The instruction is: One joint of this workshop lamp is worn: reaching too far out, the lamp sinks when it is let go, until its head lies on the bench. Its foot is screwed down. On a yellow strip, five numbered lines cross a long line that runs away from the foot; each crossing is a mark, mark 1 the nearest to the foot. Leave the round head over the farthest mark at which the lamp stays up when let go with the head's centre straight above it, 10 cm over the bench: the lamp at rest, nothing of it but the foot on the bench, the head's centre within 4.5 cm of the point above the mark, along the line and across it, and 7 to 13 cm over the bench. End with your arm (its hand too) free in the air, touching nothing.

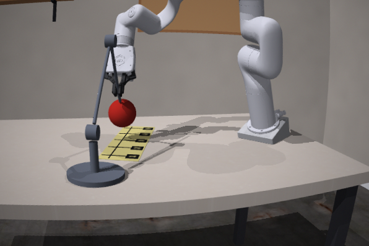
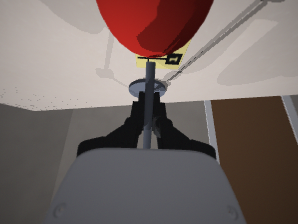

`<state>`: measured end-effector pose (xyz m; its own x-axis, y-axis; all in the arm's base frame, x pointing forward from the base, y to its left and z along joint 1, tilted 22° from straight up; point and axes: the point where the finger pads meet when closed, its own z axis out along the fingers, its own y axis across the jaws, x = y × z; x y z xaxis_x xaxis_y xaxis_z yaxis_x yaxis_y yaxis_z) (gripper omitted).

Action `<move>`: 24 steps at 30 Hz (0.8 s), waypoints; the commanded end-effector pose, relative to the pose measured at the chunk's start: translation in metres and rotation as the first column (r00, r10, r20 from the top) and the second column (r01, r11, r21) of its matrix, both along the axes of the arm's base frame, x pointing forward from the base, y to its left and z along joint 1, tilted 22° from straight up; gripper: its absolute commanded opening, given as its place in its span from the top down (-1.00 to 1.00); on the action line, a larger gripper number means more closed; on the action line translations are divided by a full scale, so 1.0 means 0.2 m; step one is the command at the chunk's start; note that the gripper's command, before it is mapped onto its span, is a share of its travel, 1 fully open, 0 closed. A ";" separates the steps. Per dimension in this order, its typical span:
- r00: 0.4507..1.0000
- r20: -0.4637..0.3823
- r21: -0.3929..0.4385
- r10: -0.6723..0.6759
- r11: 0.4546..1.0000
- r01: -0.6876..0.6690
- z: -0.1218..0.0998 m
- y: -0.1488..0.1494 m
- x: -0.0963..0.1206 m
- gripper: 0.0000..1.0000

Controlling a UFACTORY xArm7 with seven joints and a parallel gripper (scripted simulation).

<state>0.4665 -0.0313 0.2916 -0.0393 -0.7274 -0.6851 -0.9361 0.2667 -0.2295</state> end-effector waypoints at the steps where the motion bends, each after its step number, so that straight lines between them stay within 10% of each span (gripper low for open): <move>1: 1.000 0.004 -0.001 -0.002 1.000 0.002 0.01 0.00 0.00 1.00; 24: 1.000 0.004 -0.001 -0.001 1.000 0.001 -0.04 -0.10 -0.01 1.00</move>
<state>0.4647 -0.0410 0.2852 -0.0356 -0.7270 -0.6858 -0.9374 0.2621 -0.2292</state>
